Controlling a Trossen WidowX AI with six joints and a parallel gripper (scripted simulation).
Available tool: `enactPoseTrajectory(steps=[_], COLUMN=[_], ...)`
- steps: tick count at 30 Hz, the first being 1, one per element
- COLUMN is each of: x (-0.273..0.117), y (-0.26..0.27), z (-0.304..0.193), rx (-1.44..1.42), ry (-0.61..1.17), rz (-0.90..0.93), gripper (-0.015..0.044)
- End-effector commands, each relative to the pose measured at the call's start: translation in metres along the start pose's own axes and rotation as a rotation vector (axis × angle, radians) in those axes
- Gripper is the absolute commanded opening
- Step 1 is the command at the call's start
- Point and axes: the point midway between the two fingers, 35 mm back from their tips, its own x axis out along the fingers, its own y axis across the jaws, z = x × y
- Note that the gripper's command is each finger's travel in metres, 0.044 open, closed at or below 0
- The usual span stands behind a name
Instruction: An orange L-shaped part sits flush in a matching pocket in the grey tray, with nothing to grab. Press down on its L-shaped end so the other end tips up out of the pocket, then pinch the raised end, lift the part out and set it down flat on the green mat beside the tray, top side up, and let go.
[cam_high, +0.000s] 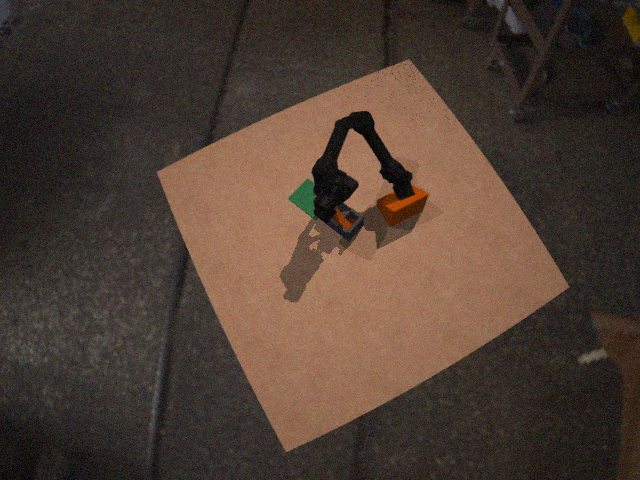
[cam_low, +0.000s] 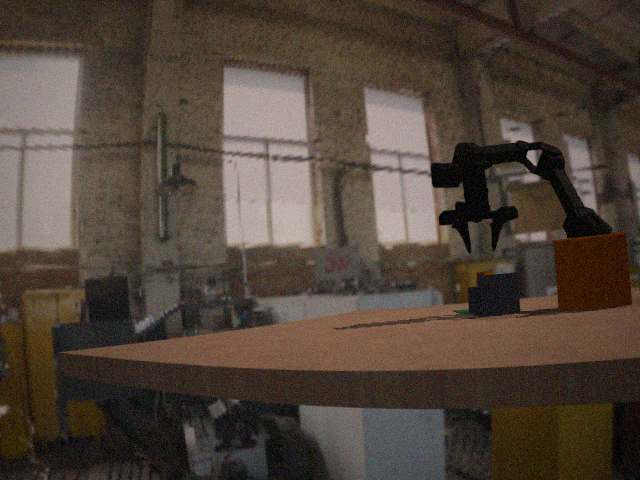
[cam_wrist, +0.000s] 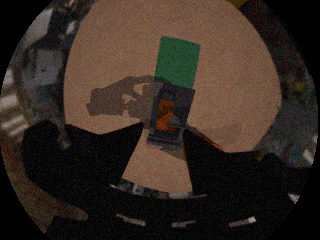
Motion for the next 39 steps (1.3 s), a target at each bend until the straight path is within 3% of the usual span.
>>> enactPoseTrajectory(steps=[1,6,39], x=[0.008,0.029,0.076], y=[0.0,0.0,0.0], z=[0.002,0.003,0.003], rx=[0.032,0.033,0.033], ry=[-0.003,-0.004,-0.006], rz=[0.0,0.0,0.0], gripper=[0.028,0.028,0.028])
